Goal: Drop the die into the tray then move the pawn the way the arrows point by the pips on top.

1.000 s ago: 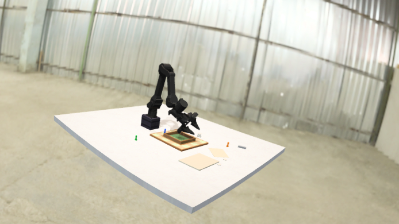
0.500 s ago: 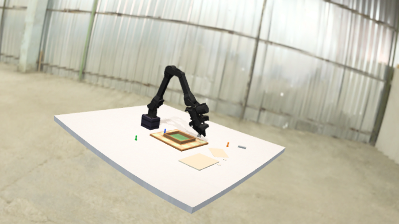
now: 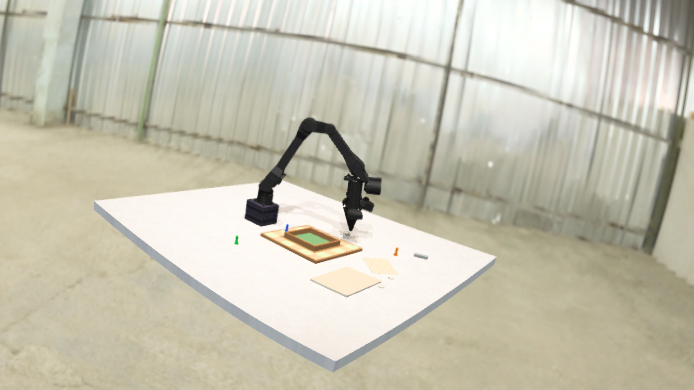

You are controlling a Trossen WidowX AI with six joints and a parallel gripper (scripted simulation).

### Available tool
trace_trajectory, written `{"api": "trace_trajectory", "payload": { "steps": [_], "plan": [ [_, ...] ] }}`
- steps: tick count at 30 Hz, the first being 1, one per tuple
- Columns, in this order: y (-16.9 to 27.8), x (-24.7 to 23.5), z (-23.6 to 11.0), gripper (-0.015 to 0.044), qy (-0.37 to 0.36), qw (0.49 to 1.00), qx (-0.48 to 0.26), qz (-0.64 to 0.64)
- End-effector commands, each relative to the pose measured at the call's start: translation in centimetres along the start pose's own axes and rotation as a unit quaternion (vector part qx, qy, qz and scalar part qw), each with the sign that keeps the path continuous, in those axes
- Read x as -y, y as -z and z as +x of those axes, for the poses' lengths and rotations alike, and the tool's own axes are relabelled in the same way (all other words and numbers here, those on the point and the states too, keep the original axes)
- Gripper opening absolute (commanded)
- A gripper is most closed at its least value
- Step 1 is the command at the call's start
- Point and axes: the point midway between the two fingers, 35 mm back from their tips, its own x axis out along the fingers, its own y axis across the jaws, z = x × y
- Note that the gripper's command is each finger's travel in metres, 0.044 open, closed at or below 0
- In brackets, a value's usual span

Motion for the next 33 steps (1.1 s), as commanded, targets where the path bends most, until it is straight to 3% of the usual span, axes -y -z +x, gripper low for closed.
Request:
{"api": "trace_trajectory", "payload": {
  "steps": [1, 33],
  "plan": [
    [0.1, -1.9, -0.6, 0.0275, 0.023, 0.998, -0.041, 0.034],
    [0.4, -1.8, 3.6, 0.0275, 0.023, 0.998, -0.042, 0.034]
  ]
}}
